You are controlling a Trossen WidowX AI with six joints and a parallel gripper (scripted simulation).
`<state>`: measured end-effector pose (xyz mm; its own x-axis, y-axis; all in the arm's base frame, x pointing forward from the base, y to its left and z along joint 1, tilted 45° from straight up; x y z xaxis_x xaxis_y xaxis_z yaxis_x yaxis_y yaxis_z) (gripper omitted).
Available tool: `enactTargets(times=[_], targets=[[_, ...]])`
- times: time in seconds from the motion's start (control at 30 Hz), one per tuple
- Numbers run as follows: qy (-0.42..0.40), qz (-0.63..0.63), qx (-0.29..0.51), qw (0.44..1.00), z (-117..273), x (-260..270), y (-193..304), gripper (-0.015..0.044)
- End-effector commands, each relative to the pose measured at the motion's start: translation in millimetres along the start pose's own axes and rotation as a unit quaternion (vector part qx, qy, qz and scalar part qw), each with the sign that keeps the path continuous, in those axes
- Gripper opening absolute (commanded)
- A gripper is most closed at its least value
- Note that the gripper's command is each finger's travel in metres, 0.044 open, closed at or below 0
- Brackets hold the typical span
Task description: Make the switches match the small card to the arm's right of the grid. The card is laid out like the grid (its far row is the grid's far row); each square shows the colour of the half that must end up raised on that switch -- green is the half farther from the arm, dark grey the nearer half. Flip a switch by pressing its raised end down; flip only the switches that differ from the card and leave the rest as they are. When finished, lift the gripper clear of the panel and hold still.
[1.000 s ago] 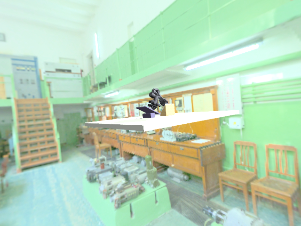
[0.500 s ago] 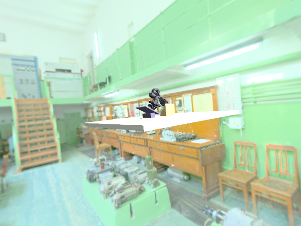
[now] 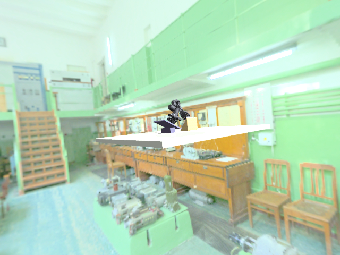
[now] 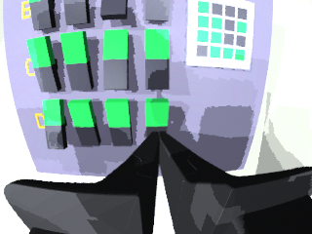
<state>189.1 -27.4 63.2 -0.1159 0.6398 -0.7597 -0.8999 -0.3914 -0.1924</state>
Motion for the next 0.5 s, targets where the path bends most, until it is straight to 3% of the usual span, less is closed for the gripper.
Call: enactTargets(times=[0.0,0.23,0.47], targets=[[-0.004,-0.001,0.001,1.0,5,1,-1,0.0],[-0.008,0.001,0.013,1.0,63,1,-4,0.0],[-0.007,0.001,0.013,1.0,65,0,-6,0.0]])
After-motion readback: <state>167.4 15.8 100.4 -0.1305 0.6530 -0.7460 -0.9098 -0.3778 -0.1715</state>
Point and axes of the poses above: the point midway between the two fingers, 35 mm back from their tips, its own z axis back along the fingers, its own x axis across the jaws, y = z × x, the point moved 5 cm from there along z, back along the fingers, and after that the axes turned 11 degrees about z, right-handed, at the moved point
